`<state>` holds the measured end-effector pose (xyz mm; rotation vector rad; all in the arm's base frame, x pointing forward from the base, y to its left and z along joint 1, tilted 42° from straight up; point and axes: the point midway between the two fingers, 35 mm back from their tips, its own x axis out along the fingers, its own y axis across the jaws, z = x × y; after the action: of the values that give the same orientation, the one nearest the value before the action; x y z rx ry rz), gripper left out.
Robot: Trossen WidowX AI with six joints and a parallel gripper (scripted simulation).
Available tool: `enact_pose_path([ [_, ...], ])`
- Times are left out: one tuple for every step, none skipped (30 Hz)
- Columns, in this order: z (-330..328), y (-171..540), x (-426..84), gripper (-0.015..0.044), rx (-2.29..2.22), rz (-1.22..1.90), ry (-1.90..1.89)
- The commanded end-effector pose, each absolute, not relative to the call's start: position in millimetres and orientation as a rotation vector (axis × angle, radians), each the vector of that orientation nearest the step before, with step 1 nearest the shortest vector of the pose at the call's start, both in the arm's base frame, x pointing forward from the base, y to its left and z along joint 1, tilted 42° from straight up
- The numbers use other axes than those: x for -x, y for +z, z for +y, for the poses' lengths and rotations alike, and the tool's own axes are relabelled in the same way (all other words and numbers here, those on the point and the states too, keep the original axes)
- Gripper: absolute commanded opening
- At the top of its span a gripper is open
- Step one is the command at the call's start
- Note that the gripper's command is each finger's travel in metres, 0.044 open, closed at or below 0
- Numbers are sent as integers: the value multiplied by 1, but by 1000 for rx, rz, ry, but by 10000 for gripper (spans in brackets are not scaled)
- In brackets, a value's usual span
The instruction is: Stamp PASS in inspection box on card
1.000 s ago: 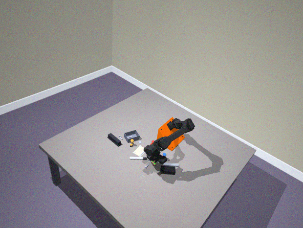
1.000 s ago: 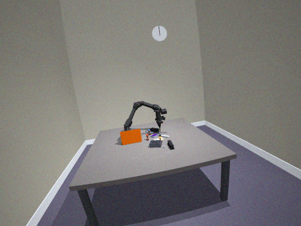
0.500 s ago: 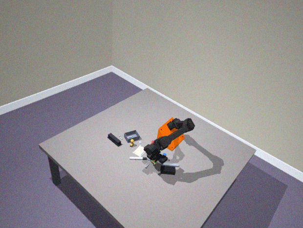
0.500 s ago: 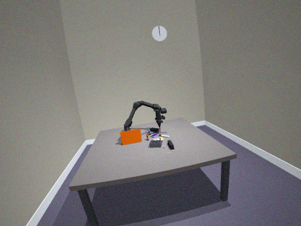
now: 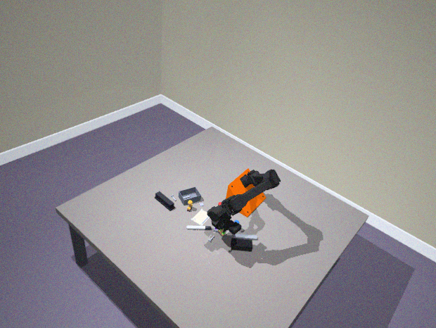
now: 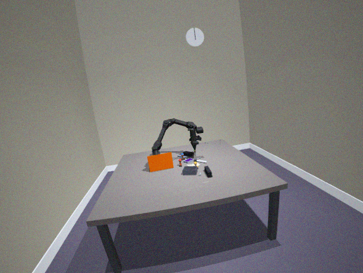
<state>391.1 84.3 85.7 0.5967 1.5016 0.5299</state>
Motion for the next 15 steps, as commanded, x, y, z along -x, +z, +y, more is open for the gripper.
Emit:
enact_pose_path([
  [82,88,-392,0,-590,1498,529],
  [81,88,-391,0,-590,1498,529],
  [81,88,-391,0,-590,1498,528],
  [81,88,-391,0,-590,1498,528],
  [79,87,-390,0,-590,1499,528],
  [77,86,-387,0,-590,1499,528],
  [75,84,-385,0,-589,1499,527],
  [72,82,-382,0,-589,1499,526],
  [70,80,-379,0,-589,1500,526],
  [67,78,-376,0,-588,1500,525],
  [65,76,-373,0,-588,1500,525],
  [63,75,-370,0,-588,1500,525],
  [60,73,-367,0,-588,1501,524],
  [58,71,-364,0,-588,1501,524],
  [56,69,-360,0,-588,1501,524],
])
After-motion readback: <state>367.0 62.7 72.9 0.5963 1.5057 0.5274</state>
